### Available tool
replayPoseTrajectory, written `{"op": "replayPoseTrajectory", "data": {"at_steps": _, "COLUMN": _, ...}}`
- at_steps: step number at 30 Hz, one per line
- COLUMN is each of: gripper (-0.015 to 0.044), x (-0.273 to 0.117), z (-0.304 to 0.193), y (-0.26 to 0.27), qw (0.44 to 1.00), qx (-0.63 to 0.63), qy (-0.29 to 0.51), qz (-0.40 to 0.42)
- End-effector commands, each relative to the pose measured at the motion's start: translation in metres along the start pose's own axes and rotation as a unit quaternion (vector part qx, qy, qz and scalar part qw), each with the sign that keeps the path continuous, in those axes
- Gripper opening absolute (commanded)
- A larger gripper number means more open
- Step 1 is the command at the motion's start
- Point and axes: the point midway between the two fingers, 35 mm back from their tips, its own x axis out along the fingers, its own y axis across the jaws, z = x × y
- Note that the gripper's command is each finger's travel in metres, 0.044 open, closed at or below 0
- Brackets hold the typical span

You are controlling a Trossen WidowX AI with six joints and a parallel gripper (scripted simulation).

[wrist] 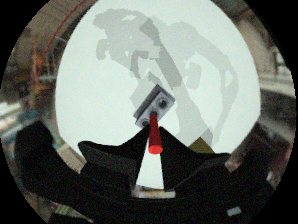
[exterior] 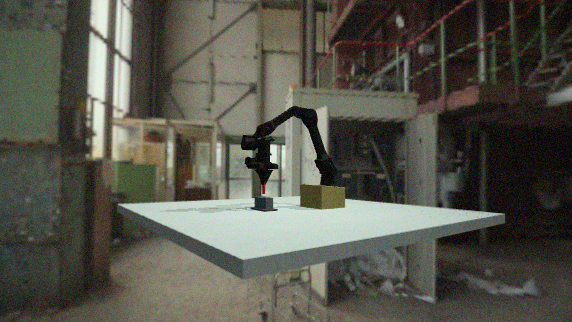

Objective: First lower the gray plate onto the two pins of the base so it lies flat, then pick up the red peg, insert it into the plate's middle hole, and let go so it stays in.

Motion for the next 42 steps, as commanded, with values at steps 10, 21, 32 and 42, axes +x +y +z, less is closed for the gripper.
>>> {"op": "replayPoseTrajectory", "data": {"at_steps": 10, "gripper": 0.0, "x": 0.004, "z": 0.0, "y": 0.0, "qw": 1.0, "qx": 0.0, "qy": 0.0, "qz": 0.0}}
{"op": "replayPoseTrajectory", "data": {"at_steps": 21, "gripper": 0.0, "x": 0.017, "z": 0.001, "y": -0.001, "qw": 1.0, "qx": 0.0, "qy": -0.001, "qz": -0.002}}
{"op": "replayPoseTrajectory", "data": {"at_steps": 32, "gripper": 0.0, "x": 0.015, "z": 0.0, "y": -0.001, "qw": 1.0, "qx": 0.001, "qy": 0.001, "qz": -0.001}}
{"op": "replayPoseTrajectory", "data": {"at_steps": 42, "gripper": 0.0, "x": 0.017, "z": 0.0, "y": -0.001, "qw": 1.0, "qx": 0.002, "qy": 0.002, "qz": -0.003}}
